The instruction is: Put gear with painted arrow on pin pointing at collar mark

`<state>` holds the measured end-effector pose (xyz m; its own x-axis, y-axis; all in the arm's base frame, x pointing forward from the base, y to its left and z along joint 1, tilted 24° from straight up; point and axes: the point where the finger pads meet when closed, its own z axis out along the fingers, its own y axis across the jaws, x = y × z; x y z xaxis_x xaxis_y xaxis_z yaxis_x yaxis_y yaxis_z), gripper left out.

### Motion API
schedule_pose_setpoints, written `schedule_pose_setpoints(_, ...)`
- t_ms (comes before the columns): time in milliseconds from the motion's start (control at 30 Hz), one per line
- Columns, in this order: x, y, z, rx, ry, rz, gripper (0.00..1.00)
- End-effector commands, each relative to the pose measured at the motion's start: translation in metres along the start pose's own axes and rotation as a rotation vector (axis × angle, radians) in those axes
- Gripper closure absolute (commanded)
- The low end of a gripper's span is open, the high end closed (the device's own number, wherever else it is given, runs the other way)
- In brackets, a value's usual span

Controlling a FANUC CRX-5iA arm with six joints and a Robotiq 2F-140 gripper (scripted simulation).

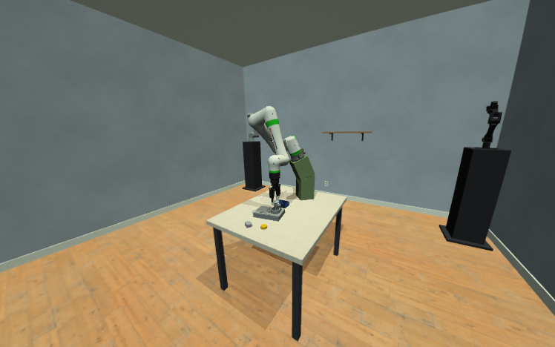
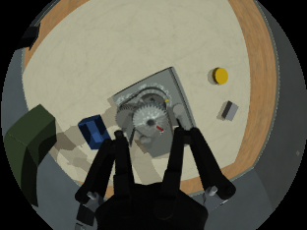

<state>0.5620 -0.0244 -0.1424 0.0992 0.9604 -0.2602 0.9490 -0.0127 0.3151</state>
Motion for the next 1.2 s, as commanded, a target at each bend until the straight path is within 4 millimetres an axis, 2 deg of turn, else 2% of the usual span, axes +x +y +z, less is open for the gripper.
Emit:
schedule_pose_setpoints(0,0.0001,0.0001,-0.0001,0.000,0.000,-0.057,1.00)
schedule_pose_setpoints(267,0.0001,0.0001,-0.0001,0.000,0.000,-0.189,1.00)
schedule_pose_setpoints(767,0.0001,0.0001,-0.0001,0.000,0.000,-0.640,1.00)
schedule_pose_setpoints(833,0.0001,0.0001,-0.0001,0.000,0.000,-0.640,1.00)
schedule_pose_setpoints(1167,0.0001,0.0001,-0.0001,0.000,0.000,-1.001,1.00)
